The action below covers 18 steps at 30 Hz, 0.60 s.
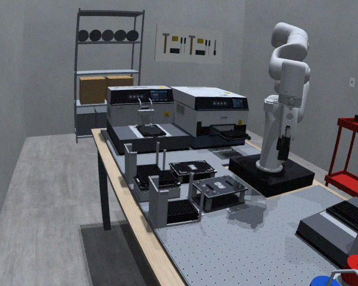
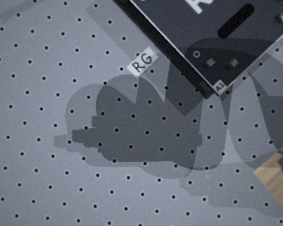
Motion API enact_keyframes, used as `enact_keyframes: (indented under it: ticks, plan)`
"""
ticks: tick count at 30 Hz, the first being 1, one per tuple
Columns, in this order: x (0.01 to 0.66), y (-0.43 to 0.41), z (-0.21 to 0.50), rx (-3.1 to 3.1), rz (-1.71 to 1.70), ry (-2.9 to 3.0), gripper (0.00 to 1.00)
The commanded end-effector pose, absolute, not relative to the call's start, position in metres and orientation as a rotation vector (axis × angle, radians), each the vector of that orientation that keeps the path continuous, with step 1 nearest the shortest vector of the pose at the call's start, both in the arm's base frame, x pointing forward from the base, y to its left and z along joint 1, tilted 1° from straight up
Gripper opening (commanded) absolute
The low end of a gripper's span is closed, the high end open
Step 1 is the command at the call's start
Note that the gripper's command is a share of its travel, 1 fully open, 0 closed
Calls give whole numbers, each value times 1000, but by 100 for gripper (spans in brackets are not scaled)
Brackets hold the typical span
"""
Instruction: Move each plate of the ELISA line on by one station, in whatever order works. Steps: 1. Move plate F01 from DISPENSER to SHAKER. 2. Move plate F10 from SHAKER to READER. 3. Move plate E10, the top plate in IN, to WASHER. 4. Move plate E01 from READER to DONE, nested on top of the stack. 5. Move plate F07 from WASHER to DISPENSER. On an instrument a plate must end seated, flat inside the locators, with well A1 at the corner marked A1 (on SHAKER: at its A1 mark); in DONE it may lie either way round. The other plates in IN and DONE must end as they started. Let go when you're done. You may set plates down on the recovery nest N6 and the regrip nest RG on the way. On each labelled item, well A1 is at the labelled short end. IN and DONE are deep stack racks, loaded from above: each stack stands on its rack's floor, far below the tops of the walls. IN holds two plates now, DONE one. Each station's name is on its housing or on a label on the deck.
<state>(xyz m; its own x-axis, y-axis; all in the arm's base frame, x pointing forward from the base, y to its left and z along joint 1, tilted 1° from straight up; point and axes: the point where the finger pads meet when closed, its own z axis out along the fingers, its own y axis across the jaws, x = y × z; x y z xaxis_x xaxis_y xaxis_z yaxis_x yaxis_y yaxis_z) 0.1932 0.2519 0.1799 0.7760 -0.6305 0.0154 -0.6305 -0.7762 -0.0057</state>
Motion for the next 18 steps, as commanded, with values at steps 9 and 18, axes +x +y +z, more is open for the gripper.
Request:
enact_keyframes:
  ticks: [9, 18]
  plan:
    - [228, 244, 182, -2962, -25, 1035, 100]
    - [255, 236, 182, -3022, -26, 847, 100]
